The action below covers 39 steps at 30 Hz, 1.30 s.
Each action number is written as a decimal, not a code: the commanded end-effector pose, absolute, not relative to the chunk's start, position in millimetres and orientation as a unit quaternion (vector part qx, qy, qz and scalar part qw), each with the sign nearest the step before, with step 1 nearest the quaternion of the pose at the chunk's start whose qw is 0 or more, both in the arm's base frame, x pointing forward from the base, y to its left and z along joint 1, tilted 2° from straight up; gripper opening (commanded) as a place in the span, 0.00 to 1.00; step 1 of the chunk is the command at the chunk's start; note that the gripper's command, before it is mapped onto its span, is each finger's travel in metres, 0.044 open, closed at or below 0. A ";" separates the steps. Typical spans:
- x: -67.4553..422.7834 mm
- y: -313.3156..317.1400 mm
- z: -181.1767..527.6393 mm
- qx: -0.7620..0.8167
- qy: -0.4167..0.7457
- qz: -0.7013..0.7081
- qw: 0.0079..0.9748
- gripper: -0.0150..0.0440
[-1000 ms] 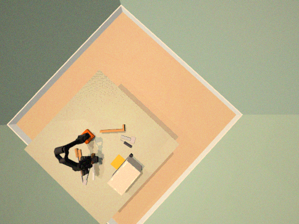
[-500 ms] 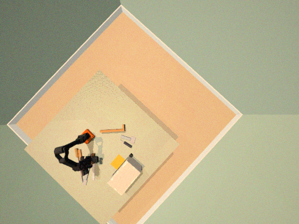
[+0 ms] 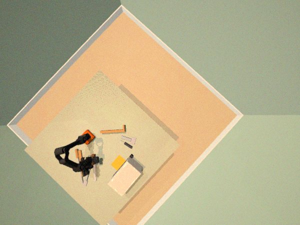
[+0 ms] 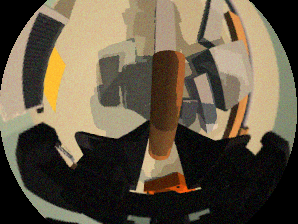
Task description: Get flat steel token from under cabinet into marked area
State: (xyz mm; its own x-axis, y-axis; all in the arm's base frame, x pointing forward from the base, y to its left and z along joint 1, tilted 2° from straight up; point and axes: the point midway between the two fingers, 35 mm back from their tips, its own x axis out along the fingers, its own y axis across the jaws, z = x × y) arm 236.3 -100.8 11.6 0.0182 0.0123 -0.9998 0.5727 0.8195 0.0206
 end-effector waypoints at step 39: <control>241.7 -95.1 14.1 0.093 0.696 -0.080 0.708 0.25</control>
State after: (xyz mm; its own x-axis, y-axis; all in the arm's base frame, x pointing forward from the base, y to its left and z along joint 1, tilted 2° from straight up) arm 240.2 -96.0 13.2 0.0158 0.0136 -0.9998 0.2772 0.9606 0.0175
